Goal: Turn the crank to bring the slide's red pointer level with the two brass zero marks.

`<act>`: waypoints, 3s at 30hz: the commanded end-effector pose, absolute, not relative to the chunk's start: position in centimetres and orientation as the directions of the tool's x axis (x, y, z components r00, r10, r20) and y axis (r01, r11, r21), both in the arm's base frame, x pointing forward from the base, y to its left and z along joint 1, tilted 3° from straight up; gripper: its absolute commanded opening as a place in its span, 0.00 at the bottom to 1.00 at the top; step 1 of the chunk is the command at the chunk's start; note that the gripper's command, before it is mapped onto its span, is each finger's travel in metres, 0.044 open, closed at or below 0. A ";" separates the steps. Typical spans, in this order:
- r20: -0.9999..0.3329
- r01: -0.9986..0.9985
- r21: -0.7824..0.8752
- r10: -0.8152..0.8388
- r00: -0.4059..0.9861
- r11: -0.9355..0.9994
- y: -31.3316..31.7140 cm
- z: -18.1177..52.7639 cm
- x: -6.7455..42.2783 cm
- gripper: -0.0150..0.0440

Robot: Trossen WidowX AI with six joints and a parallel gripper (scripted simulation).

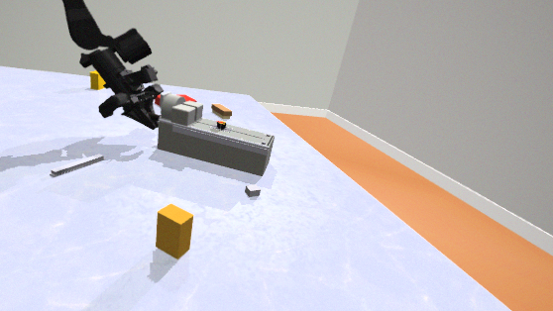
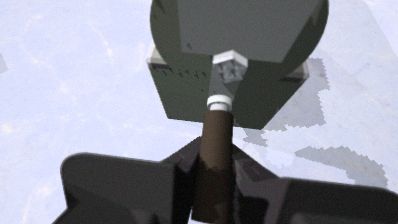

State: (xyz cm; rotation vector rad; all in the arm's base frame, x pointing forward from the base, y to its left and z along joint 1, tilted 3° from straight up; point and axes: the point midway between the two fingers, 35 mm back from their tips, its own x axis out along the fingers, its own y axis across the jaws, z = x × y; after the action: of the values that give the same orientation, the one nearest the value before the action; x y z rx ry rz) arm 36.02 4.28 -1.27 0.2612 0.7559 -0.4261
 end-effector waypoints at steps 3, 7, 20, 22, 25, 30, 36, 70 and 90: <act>-0.710 0.475 0.059 -0.297 0.638 0.878 3.3 -1.3 35.5 0.25; -0.710 0.475 0.059 -0.298 0.638 0.878 3.1 -1.2 35.4 0.25; -0.710 0.475 0.058 -0.298 0.638 0.878 1.9 -0.2 34.8 0.25; -0.710 0.475 0.058 -0.298 0.638 0.878 1.8 0.1 34.7 0.25; -0.710 0.475 0.057 -0.298 0.638 0.878 1.5 0.5 34.6 0.25; -0.710 0.475 0.057 -0.299 0.638 0.878 1.3 1.4 34.5 0.25; -0.710 0.475 0.058 -0.298 0.638 0.878 1.4 2.5 34.5 0.25; -0.710 0.475 0.059 -0.297 0.639 0.878 3.4 5.0 35.6 0.25; -0.710 0.475 0.060 -0.297 0.639 0.878 3.9 5.0 35.9 0.25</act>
State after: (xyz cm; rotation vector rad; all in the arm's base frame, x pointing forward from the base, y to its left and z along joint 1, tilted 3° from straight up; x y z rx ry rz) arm 35.49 3.12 4.66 0.2421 0.7714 -0.4637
